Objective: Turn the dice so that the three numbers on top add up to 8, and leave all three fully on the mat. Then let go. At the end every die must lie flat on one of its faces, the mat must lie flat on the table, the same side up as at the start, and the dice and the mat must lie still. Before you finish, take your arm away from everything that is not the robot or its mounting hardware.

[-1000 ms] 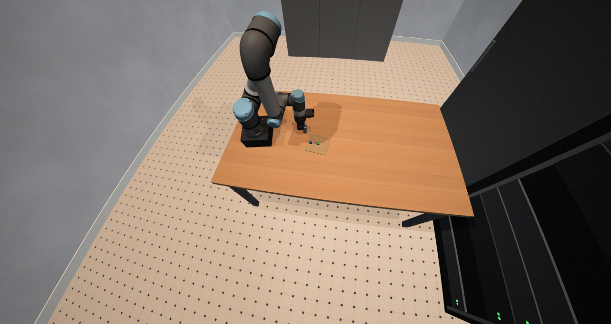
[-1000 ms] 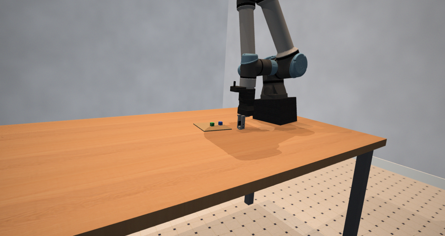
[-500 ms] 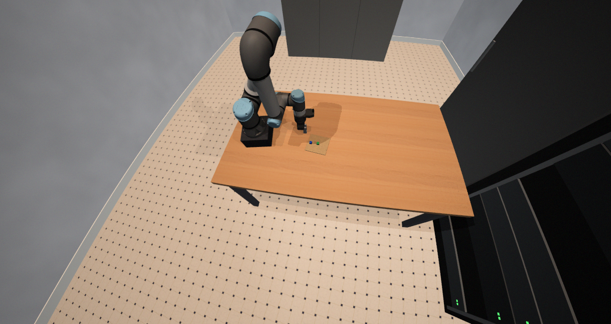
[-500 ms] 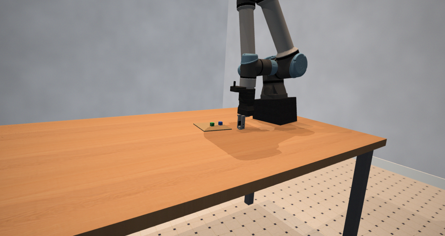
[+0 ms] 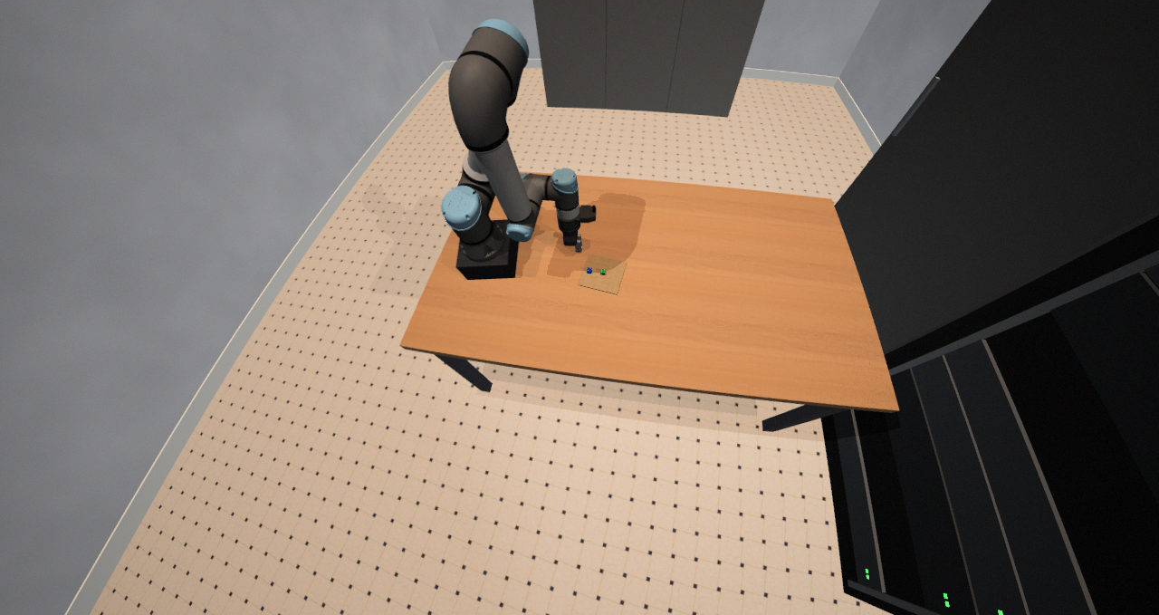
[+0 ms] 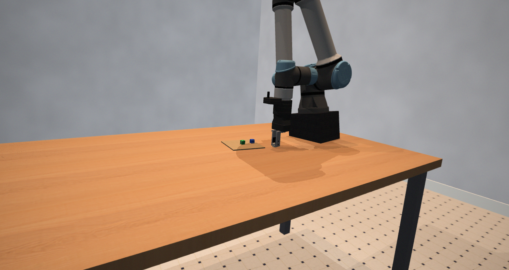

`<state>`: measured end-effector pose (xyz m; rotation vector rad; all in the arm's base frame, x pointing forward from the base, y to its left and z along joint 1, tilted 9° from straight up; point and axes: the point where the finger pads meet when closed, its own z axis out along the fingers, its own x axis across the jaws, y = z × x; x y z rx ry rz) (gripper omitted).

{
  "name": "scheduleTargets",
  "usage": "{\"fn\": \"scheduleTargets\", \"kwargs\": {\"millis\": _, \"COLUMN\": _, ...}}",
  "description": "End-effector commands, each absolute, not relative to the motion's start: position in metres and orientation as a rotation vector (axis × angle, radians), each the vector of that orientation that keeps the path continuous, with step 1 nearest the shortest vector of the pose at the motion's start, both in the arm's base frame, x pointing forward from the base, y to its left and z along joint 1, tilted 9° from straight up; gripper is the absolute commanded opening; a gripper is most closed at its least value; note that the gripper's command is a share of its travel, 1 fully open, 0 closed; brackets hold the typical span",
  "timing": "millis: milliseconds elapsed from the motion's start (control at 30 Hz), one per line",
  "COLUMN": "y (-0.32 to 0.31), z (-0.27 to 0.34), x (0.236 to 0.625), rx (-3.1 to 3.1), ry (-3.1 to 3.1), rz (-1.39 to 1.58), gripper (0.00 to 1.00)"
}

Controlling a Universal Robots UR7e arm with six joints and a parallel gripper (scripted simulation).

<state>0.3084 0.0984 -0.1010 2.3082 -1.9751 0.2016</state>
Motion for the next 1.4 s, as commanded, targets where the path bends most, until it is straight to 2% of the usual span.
{"fn": "scheduleTargets", "kwargs": {"millis": 0, "y": 0.099, "z": -0.095, "x": 0.309, "rx": 2.309, "ry": -1.976, "rz": 0.203, "gripper": 0.34}}
{"fn": "scheduleTargets", "kwargs": {"millis": 1367, "y": 0.113, "z": -0.010, "x": 0.305, "rx": 2.309, "ry": -1.976, "rz": 0.203, "gripper": 0.34}}
